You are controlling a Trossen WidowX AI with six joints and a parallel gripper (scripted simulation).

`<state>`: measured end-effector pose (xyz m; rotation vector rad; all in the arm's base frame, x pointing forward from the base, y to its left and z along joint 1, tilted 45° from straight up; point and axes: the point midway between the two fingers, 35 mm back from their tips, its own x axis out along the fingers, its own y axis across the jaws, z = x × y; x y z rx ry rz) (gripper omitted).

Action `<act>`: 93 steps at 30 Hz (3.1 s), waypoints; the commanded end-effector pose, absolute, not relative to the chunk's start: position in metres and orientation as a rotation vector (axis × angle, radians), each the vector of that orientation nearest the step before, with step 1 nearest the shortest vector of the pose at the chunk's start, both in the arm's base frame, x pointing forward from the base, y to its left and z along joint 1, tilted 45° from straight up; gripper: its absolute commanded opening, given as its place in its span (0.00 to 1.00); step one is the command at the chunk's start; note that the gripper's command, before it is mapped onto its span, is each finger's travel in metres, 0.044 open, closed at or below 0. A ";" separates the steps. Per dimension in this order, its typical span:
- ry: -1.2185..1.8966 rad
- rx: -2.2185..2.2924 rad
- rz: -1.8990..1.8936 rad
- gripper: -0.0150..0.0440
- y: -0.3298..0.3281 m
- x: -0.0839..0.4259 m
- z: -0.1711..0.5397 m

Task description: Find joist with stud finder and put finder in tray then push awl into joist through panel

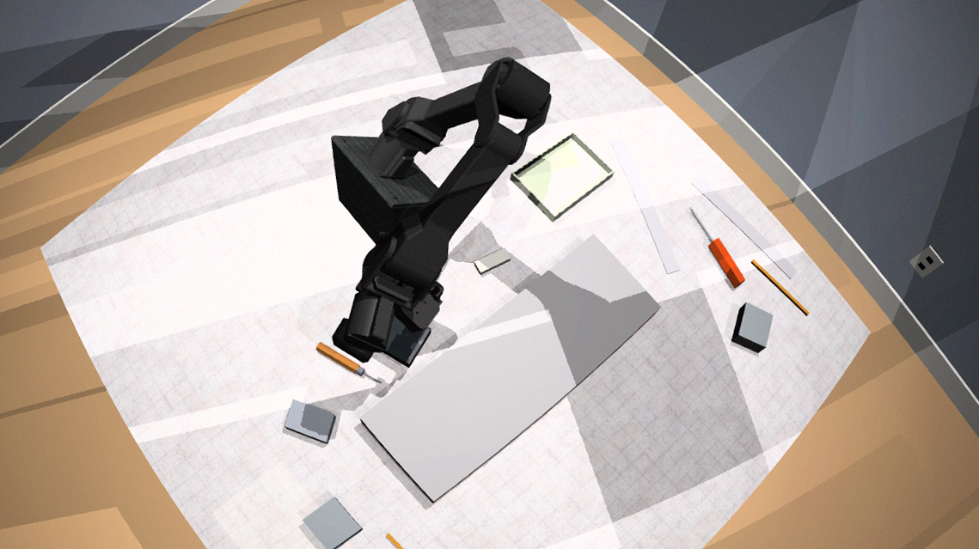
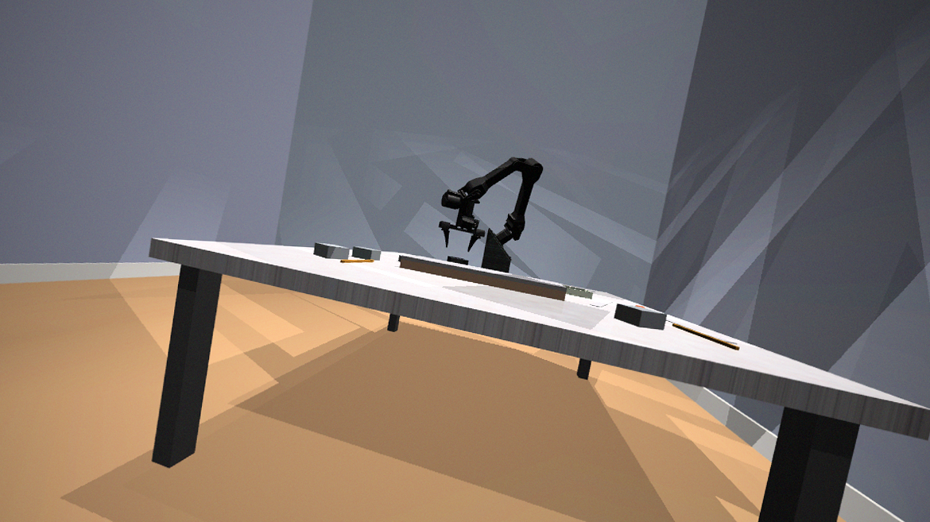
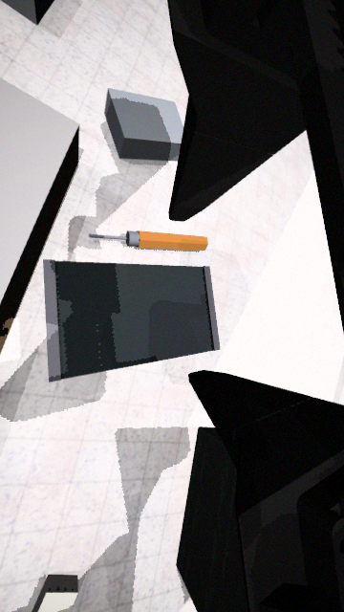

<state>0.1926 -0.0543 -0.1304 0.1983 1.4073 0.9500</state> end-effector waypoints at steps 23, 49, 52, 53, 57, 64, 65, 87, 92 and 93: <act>1.419 0.229 0.954 1.00 -0.038 0.200 -0.136; 1.418 0.231 0.956 1.00 -0.010 0.196 -0.162; 1.418 0.231 0.956 0.90 -0.010 0.196 -0.162; 1.418 0.231 0.956 0.89 -0.010 0.196 -0.162; 1.418 0.231 0.956 0.84 -0.010 0.196 -0.162; 1.418 0.231 0.956 0.76 -0.010 0.196 -0.162; 1.418 0.231 0.956 0.72 -0.010 0.196 -0.162; 1.419 0.230 0.955 0.25 -0.035 0.199 -0.138; 1.418 0.229 0.954 0.25 -0.039 0.202 -0.142; 1.418 0.229 0.954 0.25 -0.041 0.203 -0.143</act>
